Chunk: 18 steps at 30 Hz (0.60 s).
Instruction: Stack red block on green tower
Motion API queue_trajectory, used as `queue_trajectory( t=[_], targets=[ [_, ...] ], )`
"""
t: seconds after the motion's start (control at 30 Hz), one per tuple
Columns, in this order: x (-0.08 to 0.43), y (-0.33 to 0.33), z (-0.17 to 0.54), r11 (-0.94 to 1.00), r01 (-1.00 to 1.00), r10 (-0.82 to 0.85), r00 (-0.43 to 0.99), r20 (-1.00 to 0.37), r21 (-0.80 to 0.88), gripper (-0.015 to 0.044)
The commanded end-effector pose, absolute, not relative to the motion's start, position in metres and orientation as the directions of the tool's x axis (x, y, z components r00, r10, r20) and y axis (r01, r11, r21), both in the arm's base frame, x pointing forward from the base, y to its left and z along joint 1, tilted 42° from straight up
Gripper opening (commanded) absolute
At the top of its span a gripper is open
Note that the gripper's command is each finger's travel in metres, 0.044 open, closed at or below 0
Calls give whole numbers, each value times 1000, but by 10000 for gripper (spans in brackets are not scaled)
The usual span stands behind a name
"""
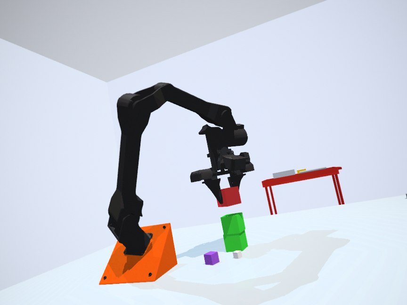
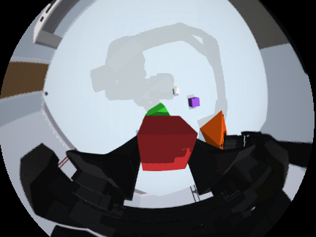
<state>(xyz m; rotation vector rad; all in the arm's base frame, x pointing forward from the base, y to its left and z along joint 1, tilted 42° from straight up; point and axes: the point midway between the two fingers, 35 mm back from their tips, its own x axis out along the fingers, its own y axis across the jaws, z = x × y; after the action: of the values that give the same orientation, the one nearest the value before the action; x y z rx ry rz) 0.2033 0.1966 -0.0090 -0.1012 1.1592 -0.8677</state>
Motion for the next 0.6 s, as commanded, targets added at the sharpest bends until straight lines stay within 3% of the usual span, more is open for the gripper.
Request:
queue_trajectory(
  t=[0.0,0.57],
  targets=[
    [202,195,-12,679,549,-641,120,-758,-487,0],
    [205,179,-30,679,550,-641,120,-758,-487,0]
  ],
)
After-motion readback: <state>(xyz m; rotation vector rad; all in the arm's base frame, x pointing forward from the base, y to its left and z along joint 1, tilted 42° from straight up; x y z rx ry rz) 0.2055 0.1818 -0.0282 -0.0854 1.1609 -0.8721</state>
